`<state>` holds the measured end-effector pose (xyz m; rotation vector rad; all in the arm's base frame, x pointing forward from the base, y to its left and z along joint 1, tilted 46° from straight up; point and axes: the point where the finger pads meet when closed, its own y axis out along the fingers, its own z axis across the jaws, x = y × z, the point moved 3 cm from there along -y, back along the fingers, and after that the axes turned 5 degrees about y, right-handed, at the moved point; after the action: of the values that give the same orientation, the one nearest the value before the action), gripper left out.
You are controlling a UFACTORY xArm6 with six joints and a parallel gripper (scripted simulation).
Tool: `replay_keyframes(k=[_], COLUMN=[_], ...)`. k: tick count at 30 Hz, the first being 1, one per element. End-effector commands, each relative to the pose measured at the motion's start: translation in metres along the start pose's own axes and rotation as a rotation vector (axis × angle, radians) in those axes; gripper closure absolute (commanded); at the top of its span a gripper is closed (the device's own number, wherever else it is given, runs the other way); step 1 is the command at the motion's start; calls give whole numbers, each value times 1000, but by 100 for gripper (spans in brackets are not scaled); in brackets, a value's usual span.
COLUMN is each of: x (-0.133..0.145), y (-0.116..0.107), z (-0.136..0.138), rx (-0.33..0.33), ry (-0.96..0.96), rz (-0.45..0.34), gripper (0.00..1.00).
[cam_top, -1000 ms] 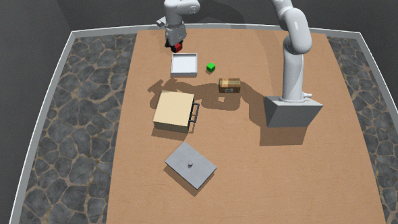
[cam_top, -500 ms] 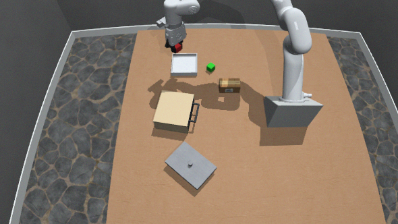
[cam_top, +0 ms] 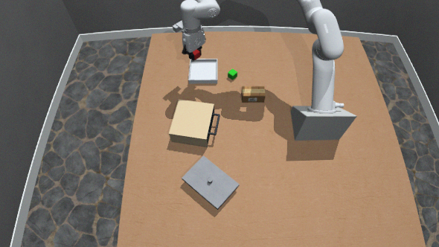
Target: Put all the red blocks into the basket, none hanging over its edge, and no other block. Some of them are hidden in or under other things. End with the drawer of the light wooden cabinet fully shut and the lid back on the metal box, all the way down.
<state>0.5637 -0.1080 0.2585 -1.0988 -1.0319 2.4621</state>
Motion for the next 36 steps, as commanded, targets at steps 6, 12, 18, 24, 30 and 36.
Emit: replay_keyframes(k=[6, 12, 18, 24, 30, 36], x=[-1, -1, -1, -1, -1, -1], y=[13, 21, 33, 47, 57, 72], z=[-1, -1, -1, -1, -1, -2], rx=[-3, -3, -3, -3, -3, -3], ry=[1, 1, 1, 1, 1, 1], rz=[2, 2, 2, 2, 2, 2], gripper=[100, 100, 100, 100, 100, 100])
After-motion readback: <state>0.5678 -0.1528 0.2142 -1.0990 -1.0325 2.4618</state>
